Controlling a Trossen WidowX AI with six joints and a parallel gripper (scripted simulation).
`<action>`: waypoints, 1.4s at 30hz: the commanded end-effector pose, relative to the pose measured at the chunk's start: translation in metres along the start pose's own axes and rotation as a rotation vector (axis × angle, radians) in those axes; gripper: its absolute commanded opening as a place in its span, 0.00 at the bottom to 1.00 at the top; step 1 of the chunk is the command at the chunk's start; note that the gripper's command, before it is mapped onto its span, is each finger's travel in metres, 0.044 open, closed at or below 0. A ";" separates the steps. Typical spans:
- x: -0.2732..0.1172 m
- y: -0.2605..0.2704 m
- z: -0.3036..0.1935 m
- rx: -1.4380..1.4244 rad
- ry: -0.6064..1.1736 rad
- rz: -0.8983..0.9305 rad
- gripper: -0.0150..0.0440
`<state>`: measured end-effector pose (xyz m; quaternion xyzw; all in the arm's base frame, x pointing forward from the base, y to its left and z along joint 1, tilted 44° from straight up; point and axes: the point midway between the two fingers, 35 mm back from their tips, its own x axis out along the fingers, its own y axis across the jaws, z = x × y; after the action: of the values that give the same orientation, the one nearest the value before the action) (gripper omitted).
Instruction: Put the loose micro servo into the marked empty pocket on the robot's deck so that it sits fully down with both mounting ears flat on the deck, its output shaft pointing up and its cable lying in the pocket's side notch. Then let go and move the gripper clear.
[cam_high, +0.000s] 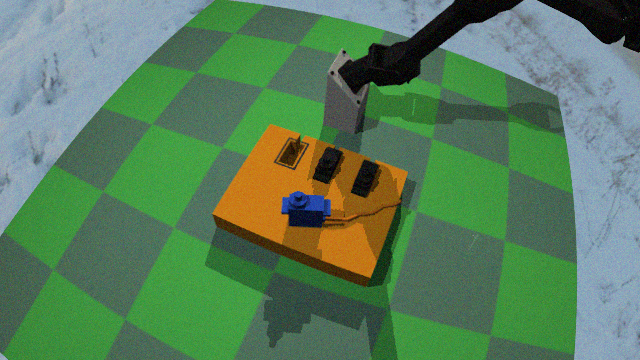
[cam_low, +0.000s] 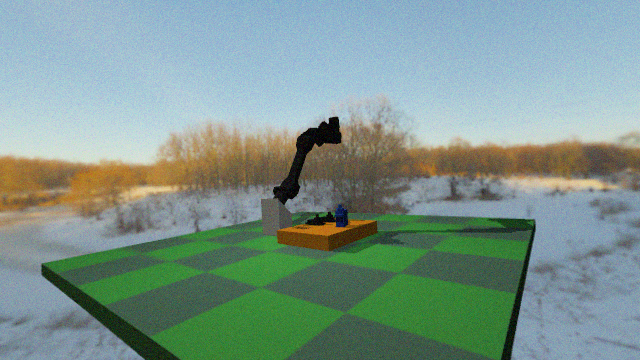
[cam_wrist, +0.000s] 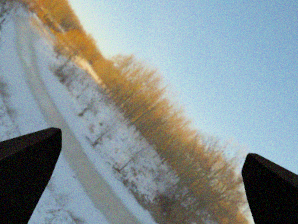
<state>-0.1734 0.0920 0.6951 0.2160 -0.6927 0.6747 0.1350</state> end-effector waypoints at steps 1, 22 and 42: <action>0.000 0.000 -0.001 0.000 0.003 -0.001 0.98; -0.025 0.003 -0.058 0.077 0.224 -0.033 1.00; -0.069 0.008 -0.124 0.197 0.476 -0.074 1.00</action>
<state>-0.1359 0.2085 0.6661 0.0975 -0.5797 0.7587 0.2806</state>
